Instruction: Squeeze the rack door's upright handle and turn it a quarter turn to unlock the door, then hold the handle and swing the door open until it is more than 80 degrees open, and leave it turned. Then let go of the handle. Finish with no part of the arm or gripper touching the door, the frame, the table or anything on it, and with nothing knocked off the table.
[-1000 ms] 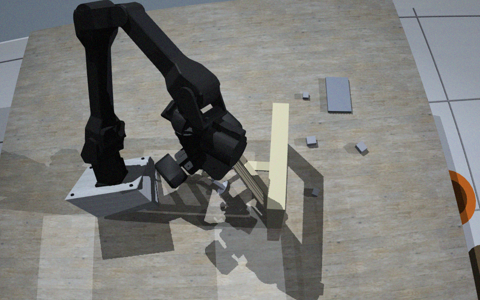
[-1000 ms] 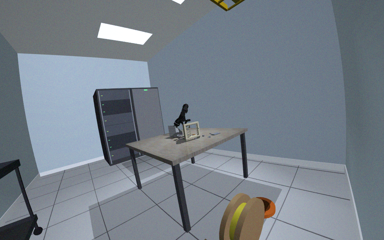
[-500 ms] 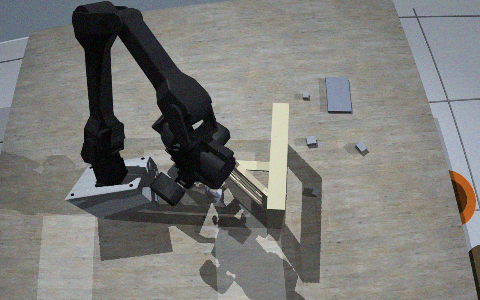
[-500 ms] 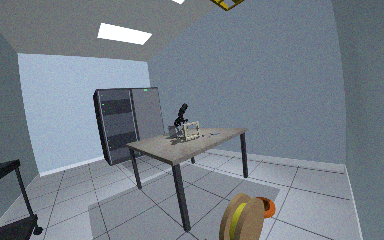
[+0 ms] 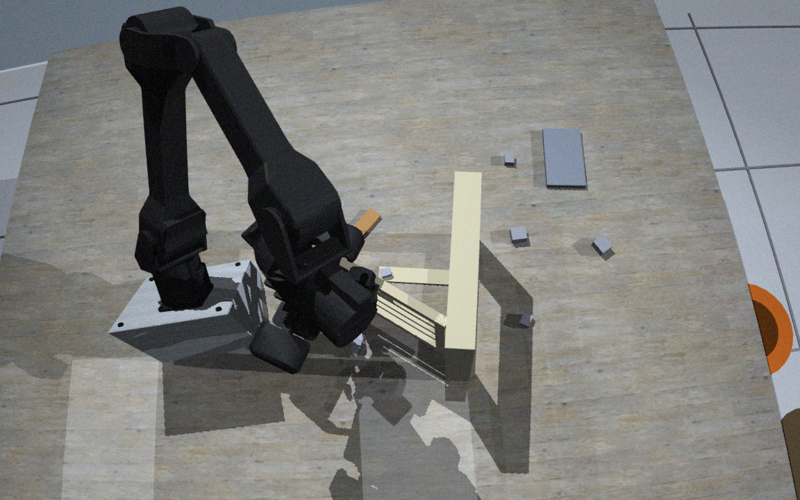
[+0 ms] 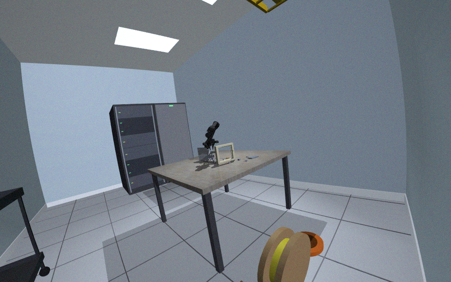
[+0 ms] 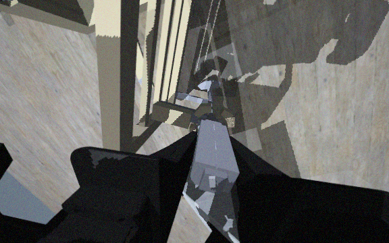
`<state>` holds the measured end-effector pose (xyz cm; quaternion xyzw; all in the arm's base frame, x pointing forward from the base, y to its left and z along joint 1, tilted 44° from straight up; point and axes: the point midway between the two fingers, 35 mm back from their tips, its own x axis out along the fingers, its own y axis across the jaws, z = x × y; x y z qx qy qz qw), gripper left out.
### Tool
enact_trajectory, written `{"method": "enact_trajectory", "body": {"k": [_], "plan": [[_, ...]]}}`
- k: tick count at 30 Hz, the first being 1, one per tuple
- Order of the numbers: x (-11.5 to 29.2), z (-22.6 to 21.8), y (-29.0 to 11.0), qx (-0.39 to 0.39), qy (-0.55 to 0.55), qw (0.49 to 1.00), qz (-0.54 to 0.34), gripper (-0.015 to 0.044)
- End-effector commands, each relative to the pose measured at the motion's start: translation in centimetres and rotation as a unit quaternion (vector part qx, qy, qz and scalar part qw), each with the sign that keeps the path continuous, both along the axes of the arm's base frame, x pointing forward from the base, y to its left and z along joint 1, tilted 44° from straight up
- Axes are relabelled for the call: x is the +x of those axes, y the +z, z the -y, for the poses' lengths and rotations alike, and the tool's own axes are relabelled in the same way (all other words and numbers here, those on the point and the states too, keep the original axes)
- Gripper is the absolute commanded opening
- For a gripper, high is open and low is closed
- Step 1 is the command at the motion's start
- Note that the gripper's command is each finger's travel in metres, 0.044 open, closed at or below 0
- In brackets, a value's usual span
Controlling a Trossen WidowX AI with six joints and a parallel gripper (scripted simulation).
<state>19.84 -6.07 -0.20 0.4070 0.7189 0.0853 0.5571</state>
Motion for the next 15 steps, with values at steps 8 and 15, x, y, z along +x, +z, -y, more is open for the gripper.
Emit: {"method": "enact_trajectory", "body": {"k": [8, 15], "plan": [[-0.5, 1.9, -1.7, 0.003, 0.07, 0.995, 0.066, 0.0016], [-0.7, 3.1, -2.8, 0.005, 0.107, 0.989, 0.101, 0.0016]]}}
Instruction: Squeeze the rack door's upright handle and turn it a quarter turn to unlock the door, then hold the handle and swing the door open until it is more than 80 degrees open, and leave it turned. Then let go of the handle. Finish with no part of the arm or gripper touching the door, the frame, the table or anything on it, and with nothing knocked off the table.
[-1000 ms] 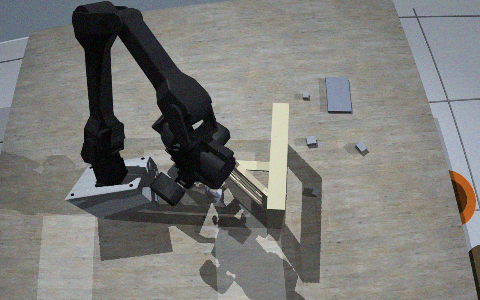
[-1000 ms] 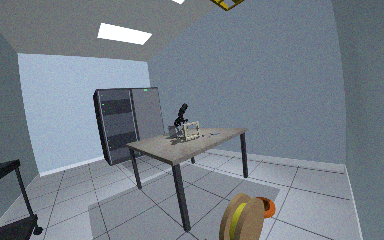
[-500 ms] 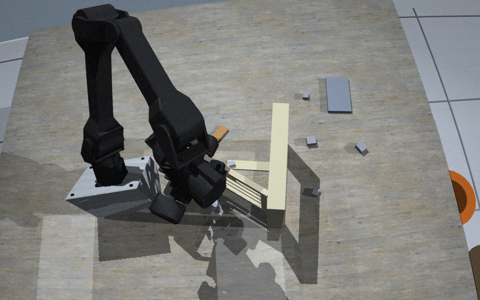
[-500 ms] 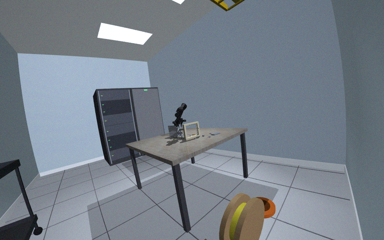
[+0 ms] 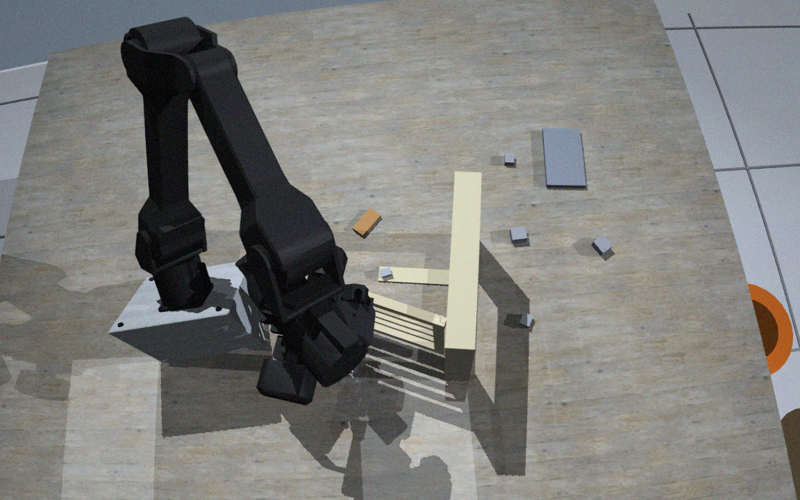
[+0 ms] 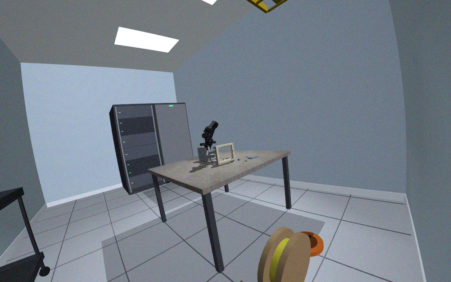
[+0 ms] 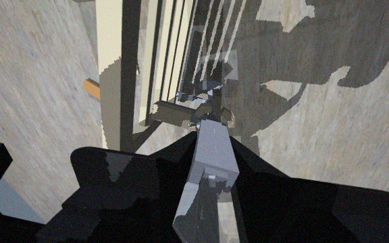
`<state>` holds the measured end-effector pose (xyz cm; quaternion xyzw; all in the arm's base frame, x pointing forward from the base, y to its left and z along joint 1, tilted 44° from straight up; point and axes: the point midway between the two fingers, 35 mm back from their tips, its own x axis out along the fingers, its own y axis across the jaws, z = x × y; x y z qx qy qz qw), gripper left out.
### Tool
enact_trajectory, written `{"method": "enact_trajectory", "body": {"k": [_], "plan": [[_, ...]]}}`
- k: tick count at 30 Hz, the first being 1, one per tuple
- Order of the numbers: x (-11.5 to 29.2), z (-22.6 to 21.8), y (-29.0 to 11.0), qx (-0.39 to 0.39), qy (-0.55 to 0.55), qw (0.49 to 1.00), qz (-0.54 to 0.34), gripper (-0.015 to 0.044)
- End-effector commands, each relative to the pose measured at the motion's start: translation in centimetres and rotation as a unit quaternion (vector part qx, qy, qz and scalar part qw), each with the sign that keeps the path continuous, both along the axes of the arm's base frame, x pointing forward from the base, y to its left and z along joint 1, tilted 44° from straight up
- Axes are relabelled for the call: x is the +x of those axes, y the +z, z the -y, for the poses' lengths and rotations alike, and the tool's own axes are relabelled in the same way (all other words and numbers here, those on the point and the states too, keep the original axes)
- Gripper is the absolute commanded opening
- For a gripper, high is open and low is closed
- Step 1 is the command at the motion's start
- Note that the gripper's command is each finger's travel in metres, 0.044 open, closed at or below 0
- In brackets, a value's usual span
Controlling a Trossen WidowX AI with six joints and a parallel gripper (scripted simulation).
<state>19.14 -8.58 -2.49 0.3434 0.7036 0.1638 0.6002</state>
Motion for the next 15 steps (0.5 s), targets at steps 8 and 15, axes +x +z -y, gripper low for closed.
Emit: {"method": "enact_trajectory", "body": {"k": [8, 15], "plan": [[0.1, 2.1, -1.9, 0.002, 0.075, 0.995, 0.069, 0.0016], [0.2, 3.2, -2.9, 0.004, 0.109, 0.989, 0.1, 0.0016]]}}
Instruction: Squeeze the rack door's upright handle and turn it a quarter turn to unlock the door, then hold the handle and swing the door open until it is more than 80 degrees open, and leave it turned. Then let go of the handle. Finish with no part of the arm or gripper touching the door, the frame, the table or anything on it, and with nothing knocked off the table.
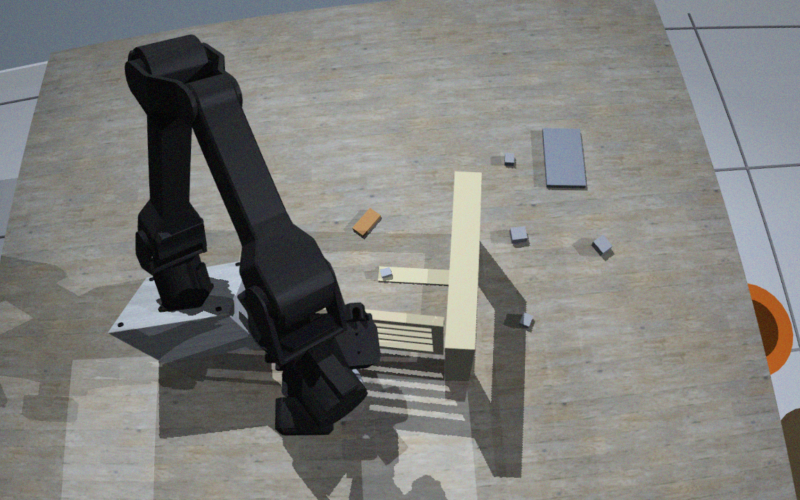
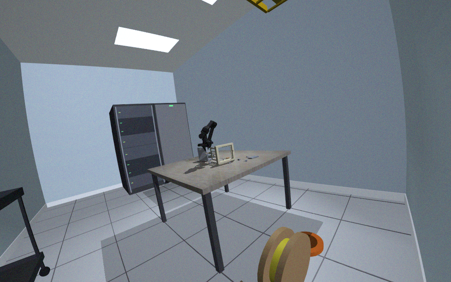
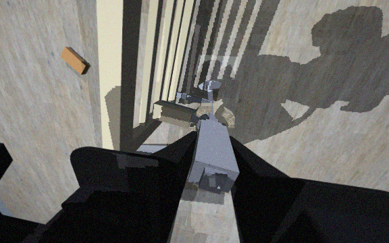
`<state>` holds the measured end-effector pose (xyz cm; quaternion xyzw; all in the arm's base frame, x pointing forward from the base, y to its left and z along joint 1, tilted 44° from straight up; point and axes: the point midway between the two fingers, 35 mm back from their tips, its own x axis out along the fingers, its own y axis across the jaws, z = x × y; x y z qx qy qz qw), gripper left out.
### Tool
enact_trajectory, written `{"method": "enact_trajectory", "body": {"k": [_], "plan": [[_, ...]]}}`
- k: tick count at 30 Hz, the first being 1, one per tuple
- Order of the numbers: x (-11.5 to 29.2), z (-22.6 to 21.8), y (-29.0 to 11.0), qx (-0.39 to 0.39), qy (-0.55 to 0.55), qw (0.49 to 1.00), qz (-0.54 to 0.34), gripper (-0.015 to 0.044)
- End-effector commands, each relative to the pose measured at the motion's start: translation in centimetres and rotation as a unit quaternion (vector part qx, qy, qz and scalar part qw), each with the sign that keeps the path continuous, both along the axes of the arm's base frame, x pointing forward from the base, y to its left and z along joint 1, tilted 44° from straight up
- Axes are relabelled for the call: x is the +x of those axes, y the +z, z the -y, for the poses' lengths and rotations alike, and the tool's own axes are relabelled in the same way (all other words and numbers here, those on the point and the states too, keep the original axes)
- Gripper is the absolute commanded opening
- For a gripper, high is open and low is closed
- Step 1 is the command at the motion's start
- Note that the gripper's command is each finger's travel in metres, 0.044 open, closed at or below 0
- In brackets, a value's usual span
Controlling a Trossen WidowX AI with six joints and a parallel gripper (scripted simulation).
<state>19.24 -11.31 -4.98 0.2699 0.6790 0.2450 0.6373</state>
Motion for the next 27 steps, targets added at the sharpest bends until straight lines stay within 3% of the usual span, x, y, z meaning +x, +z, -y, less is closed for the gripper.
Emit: {"method": "enact_trajectory", "body": {"k": [1, 18, 27], "plan": [[0.13, 0.49, -0.42, -0.001, 0.023, 1.0, 0.02, 0.0016], [0.13, 0.49, -0.42, -0.001, 0.023, 1.0, 0.02, 0.0016], [0.13, 0.49, -0.42, -0.001, 0.023, 1.0, 0.02, 0.0252]]}}
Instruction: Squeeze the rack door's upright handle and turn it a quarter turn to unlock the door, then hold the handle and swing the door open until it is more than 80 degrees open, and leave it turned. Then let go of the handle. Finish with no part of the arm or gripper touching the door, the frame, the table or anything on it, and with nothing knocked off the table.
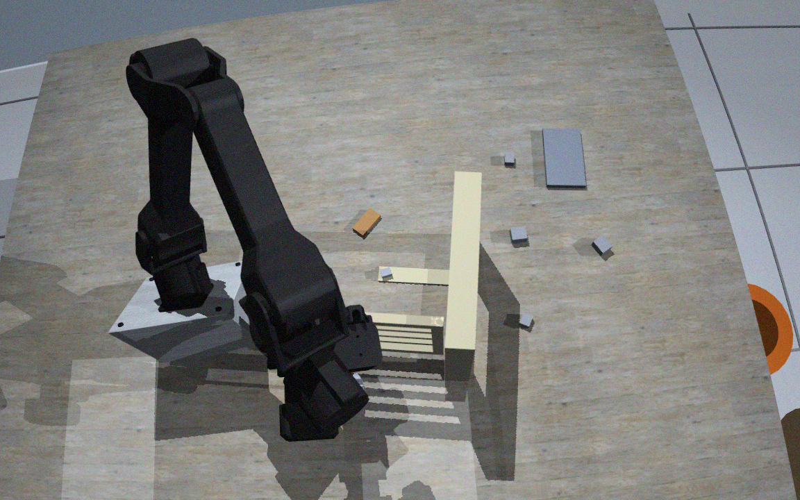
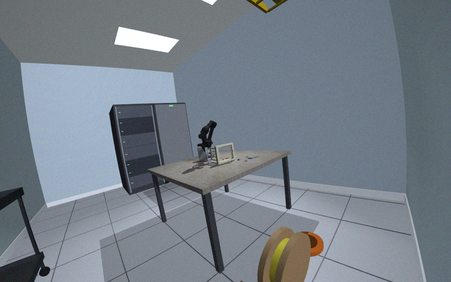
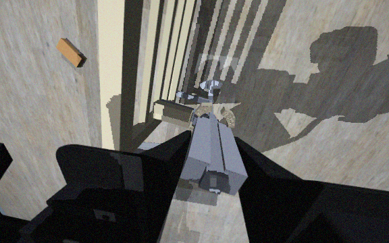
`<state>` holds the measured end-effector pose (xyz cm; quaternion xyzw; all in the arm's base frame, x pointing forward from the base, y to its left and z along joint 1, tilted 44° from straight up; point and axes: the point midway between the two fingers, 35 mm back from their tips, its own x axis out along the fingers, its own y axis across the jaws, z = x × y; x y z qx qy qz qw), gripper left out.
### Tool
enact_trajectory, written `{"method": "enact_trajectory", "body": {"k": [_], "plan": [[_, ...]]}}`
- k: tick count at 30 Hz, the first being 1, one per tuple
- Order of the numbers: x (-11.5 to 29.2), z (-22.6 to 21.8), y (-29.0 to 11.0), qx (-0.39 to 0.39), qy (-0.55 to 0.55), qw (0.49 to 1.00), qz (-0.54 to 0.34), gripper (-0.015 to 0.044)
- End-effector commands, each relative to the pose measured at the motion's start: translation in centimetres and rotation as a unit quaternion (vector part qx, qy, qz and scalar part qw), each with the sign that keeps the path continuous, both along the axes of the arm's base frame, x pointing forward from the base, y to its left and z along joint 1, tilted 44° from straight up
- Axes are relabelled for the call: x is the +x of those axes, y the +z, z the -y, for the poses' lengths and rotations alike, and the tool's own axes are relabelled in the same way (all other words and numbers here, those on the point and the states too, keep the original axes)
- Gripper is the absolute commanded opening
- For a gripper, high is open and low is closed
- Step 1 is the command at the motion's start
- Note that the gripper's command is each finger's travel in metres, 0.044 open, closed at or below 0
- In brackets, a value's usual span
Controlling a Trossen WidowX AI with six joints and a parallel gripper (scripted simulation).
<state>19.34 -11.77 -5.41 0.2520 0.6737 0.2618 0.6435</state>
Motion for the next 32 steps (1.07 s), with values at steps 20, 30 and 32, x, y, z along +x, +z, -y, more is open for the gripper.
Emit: {"method": "enact_trajectory", "body": {"k": [20, 30, 32], "plan": [[0.3, 1.9, 1.7, -0.002, 0.002, 1.0, 0.002, 0.0288], [0.3, 2.9, 2.8, -0.002, 0.002, 1.0, 0.001, 0.0288], [0.3, 3.1, 3.1, -0.002, 0.002, 1.0, 0.002, 0.0288]]}}
